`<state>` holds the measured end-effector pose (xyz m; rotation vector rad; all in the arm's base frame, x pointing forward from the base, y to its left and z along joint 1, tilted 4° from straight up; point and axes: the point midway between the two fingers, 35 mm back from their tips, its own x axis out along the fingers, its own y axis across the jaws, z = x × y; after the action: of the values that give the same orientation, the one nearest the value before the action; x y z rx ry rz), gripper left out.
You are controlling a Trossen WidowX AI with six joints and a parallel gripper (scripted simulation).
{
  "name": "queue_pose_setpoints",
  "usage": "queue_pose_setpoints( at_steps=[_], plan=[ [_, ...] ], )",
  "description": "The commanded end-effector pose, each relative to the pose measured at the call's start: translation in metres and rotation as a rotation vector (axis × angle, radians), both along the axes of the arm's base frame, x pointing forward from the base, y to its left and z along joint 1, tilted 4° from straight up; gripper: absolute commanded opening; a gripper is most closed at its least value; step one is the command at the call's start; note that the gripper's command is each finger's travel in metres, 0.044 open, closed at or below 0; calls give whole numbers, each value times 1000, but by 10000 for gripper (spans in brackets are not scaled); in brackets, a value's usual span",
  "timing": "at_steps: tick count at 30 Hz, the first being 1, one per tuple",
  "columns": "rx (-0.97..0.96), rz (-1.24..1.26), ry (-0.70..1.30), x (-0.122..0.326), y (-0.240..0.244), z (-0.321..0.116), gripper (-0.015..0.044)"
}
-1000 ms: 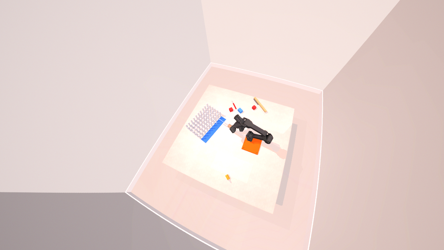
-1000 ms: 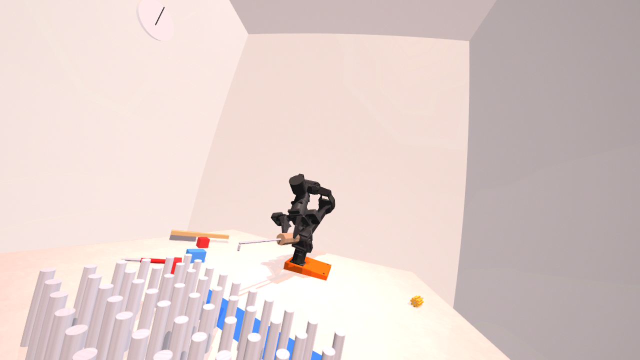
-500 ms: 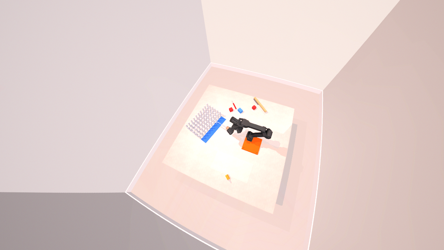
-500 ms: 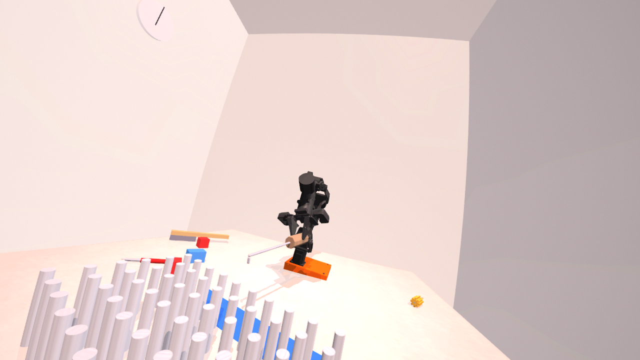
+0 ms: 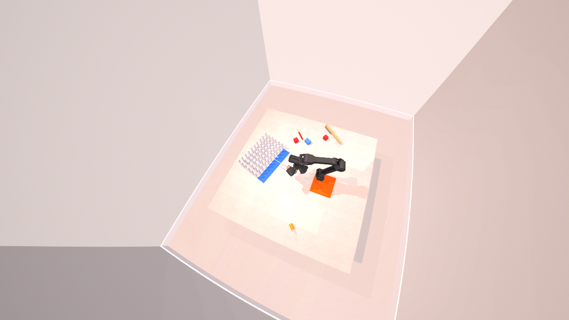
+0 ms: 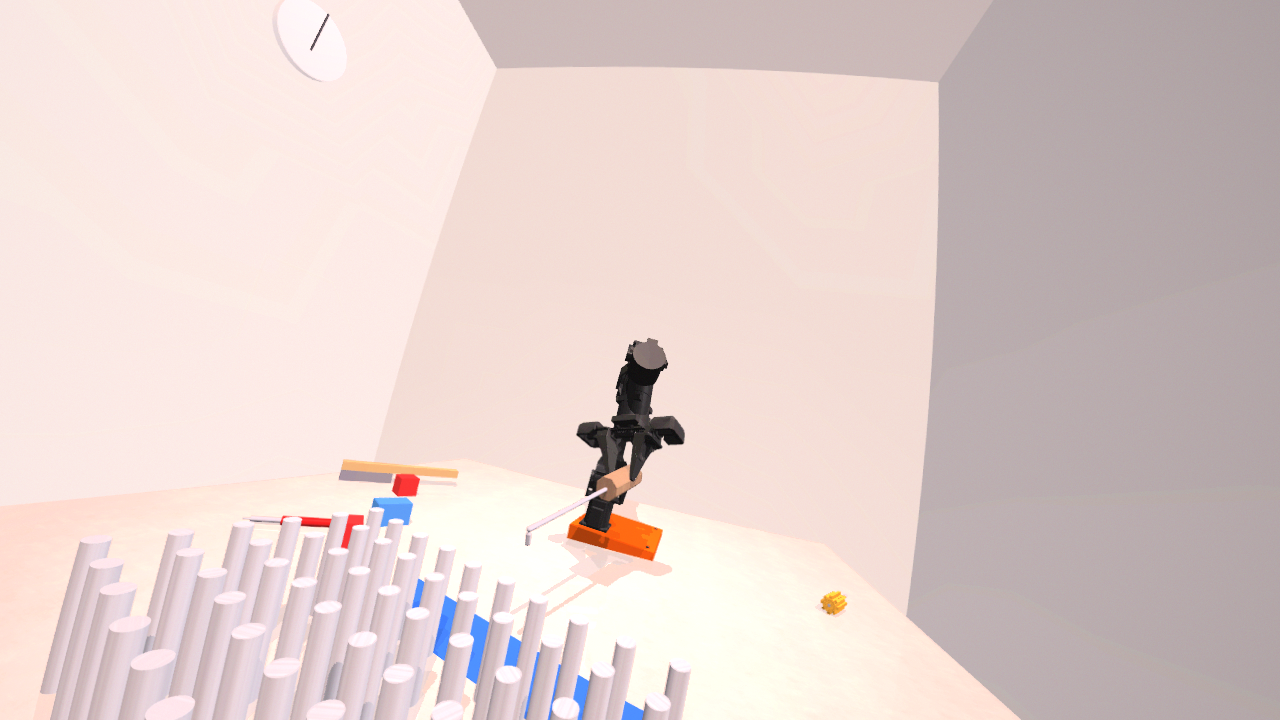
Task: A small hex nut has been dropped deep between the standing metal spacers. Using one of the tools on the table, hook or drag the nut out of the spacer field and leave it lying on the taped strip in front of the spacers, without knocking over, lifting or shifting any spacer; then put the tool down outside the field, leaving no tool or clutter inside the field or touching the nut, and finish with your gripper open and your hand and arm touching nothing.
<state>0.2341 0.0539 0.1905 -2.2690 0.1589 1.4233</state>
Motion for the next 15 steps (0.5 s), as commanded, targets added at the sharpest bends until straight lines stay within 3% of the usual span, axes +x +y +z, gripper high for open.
queue_pose_setpoints(
  at_steps=[1,15],
  plan=[
    [-5,-3,13,4,11,4,0],
    [-28,-9,53,7,60,14,0]
  ],
)
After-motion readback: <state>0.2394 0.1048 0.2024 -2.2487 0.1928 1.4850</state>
